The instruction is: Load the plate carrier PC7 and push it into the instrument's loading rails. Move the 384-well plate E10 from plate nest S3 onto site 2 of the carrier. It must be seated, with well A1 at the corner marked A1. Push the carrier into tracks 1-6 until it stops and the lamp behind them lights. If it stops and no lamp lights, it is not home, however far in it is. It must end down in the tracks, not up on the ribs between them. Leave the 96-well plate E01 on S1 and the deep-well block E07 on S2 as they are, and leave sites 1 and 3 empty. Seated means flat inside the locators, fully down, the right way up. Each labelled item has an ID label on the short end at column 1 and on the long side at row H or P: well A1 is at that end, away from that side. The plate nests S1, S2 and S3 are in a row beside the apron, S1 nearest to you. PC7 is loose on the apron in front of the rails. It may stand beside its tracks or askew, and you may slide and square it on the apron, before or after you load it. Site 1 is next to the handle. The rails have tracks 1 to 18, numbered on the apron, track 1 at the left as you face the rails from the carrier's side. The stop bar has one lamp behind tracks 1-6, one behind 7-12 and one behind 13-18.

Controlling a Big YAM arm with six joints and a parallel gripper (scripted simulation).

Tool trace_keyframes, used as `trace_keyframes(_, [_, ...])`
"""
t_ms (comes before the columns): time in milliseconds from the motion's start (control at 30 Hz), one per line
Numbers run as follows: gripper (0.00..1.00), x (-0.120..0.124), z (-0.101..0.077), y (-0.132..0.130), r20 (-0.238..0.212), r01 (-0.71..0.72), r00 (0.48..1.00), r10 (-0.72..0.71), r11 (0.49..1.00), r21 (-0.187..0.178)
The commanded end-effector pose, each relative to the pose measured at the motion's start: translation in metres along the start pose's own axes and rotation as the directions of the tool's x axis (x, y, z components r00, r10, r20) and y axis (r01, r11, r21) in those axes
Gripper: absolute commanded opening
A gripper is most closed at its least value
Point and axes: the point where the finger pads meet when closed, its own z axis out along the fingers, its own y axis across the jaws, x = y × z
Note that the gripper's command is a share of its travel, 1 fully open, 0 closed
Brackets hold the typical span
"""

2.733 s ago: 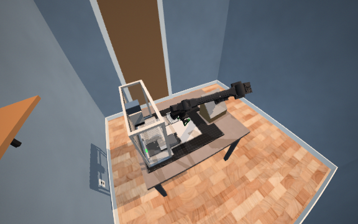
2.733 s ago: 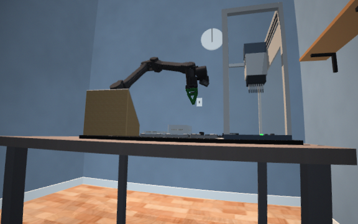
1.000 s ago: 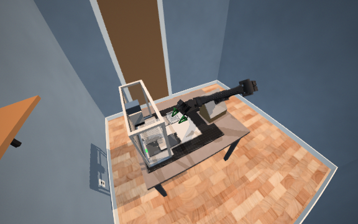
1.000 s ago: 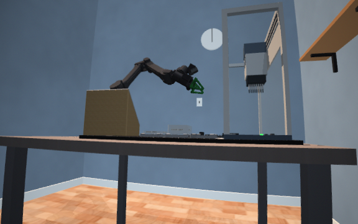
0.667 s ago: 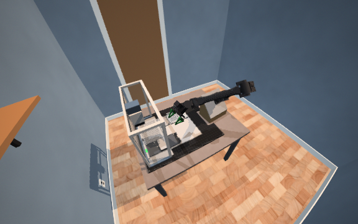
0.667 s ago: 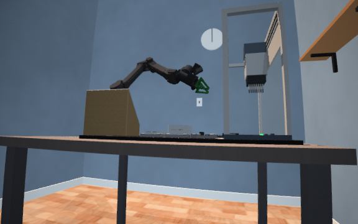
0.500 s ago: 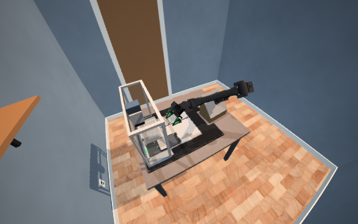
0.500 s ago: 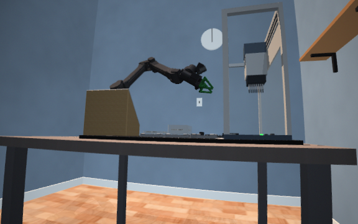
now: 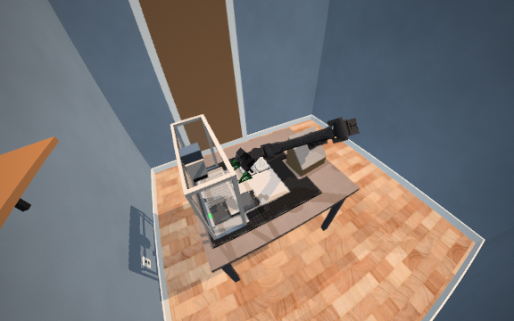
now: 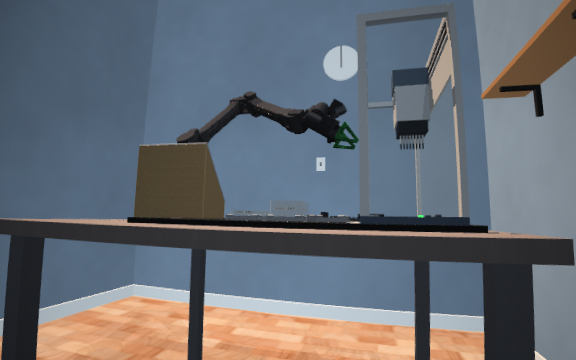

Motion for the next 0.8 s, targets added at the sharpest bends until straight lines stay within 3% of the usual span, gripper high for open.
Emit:
trace_keyframes(0, [1.0, -0.023, 0.019, 0.007, 0.019, 0.008, 1.0, -0.008, 1.0, -0.012])
trace_keyframes(267, [1.0, -0.038, 0.037, -0.001, 0.024, 0.008, 1.0, -0.007, 1.0, -0.009])
trace_keyframes(767, [1.0, -0.062, 0.087, -0.008, 0.019, 0.01, 1.0, -0.01, 1.0, -0.015])
